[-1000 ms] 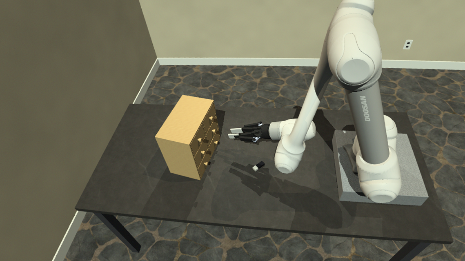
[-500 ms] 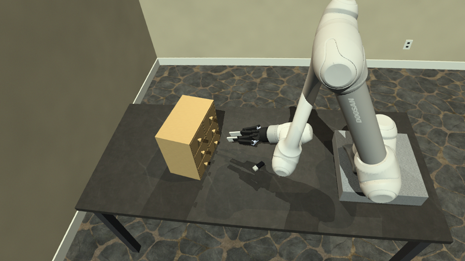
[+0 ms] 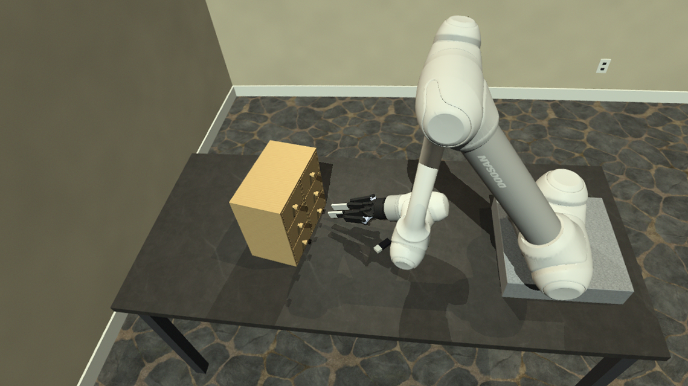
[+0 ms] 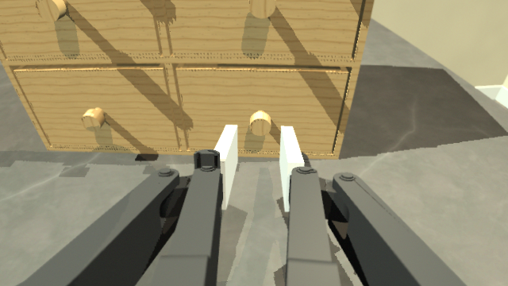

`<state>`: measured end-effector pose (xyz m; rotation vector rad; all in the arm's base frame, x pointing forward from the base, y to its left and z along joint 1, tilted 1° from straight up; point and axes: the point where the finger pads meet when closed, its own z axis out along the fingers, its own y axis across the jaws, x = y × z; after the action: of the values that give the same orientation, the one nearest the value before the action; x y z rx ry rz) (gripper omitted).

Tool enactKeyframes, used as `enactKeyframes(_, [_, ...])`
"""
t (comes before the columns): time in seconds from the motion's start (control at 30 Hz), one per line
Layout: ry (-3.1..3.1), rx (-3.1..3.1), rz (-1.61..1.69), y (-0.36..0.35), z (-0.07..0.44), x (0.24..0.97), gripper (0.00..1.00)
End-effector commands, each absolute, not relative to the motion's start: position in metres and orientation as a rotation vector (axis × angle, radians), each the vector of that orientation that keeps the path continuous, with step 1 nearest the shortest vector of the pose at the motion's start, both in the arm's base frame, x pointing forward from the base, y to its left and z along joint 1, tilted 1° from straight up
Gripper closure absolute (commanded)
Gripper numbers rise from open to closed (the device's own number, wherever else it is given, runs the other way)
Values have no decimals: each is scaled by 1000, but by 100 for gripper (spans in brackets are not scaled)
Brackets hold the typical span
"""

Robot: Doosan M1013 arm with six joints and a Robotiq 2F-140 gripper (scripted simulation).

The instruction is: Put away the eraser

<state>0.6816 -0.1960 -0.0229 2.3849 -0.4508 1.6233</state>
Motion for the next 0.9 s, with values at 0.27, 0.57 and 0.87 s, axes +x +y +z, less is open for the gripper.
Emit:
enactKeyframes(0.27, [-451, 2378, 1636, -202, -40, 696, 80])
enactKeyframes(0.57, [-451, 2378, 1636, -202, -40, 696, 80])
enactKeyframes(0.87, [-451, 2378, 1636, -202, -40, 696, 80])
